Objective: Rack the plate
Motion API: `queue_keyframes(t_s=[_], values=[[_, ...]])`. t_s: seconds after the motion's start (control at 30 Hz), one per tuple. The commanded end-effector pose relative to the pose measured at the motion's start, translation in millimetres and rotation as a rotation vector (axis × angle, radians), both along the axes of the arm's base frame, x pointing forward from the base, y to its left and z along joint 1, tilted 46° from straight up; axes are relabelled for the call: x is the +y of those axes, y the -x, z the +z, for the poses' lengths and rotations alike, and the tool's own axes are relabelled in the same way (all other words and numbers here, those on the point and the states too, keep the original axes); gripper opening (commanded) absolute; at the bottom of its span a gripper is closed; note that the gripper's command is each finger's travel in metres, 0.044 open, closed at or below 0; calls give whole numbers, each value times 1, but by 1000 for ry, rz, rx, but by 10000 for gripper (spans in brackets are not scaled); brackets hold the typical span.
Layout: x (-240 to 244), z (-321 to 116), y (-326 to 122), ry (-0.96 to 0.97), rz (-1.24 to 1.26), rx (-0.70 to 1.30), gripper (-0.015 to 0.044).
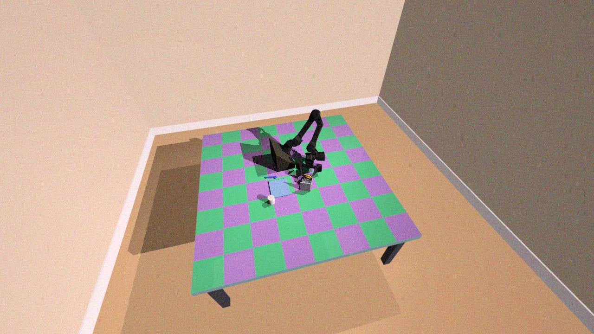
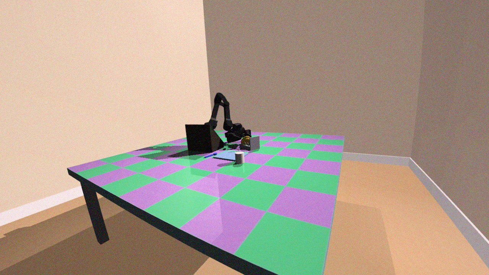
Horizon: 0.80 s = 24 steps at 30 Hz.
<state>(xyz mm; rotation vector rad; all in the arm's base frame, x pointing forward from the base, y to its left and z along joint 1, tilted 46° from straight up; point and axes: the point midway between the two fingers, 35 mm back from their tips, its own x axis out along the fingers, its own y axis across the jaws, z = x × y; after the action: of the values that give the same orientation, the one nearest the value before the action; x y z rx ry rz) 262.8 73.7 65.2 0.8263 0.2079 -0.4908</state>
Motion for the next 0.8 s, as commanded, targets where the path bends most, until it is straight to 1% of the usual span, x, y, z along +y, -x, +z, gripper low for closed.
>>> queue_keyframes(t_s=[0.0,0.3,0.5,0.77], values=[[-17,22,-7,-11,-7,1,400],[-77,75,-6,27,-4,0,400],[-80,75,-6,42,-1,18,400],[-96,60,-15,175,49,241,400]])
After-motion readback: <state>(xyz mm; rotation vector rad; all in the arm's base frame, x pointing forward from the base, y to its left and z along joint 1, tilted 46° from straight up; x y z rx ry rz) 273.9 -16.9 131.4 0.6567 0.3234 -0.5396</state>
